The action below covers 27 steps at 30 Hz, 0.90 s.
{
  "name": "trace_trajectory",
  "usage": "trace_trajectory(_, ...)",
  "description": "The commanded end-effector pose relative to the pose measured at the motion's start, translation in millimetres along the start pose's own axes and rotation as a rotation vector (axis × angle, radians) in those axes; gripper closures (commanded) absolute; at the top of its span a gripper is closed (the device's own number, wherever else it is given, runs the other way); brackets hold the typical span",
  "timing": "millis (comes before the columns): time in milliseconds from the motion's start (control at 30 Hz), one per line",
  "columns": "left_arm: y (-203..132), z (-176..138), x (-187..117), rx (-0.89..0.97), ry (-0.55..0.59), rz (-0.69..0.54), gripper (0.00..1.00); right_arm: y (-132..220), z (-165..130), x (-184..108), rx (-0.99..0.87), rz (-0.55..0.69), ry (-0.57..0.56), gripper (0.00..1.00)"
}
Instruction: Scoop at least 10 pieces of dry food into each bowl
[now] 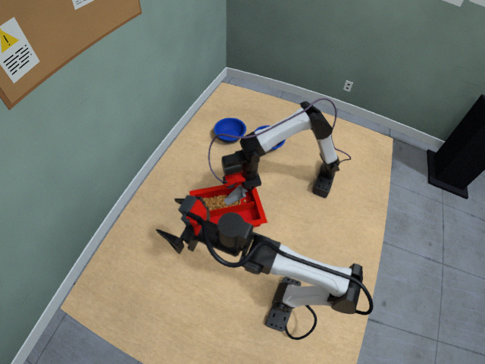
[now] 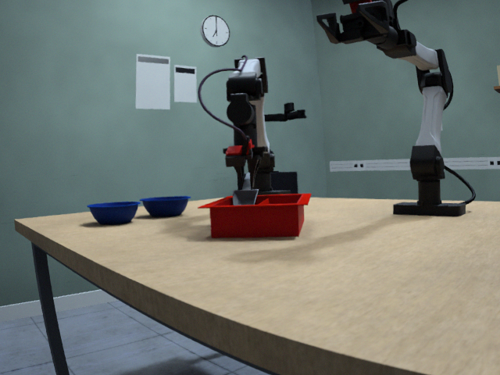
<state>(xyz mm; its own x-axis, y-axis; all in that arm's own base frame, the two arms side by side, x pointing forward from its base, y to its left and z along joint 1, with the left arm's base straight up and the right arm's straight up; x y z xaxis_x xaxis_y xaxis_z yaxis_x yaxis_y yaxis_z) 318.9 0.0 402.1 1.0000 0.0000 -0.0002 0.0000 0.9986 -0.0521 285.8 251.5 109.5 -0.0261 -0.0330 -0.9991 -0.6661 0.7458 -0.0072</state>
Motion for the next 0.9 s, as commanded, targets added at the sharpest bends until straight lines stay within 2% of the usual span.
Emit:
trace_trajectory(0,-1,13,-4,-0.001,-0.040,-0.002,0.00,-5,7,-14,0.010,0.002,-0.041,1.00)
trace_trajectory(67,-1,13,-4,-0.001,-0.040,-0.002,0.00,-4,10,-2,0.009,0.000,-0.019,1.00)
trace_trajectory(267,-1,13,-4,-0.001,-0.040,-0.002,0.00,-4,16,-2,0.006,0.000,-0.030,1.00)
trace_trajectory(367,-1,13,-4,-0.001,-0.040,-0.002,0.00,-5,20,-6,0.006,-0.001,-0.052,1.00)
trace_trajectory(433,-1,13,-4,-0.001,-0.040,-0.002,0.00,-4,19,-21,0.007,-0.001,-0.093,1.00)
trace_trajectory(467,-1,13,-4,-0.001,-0.040,-0.002,0.73,-4,19,-21,0.007,-0.001,-0.092,1.00)
trace_trajectory(867,-1,13,-4,-0.001,-0.040,-0.002,0.73,-4,20,-22,0.007,-0.001,-0.097,1.00)
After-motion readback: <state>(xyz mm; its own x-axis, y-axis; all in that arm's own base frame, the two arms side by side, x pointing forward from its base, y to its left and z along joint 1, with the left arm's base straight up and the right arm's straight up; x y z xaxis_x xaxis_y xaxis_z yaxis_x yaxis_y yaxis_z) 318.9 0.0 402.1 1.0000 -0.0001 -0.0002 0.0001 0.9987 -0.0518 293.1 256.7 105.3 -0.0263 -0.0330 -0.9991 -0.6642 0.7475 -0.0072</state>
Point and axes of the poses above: on each arm, the point where the finger pads meet when closed, its own x axis out along the fingers, its own y axis across the jaws, z = x × y, the point moved 6 cm from there along -x, back along the fingers, and after that the axes turned 3 degrees about -x, right-handed, at the moved point
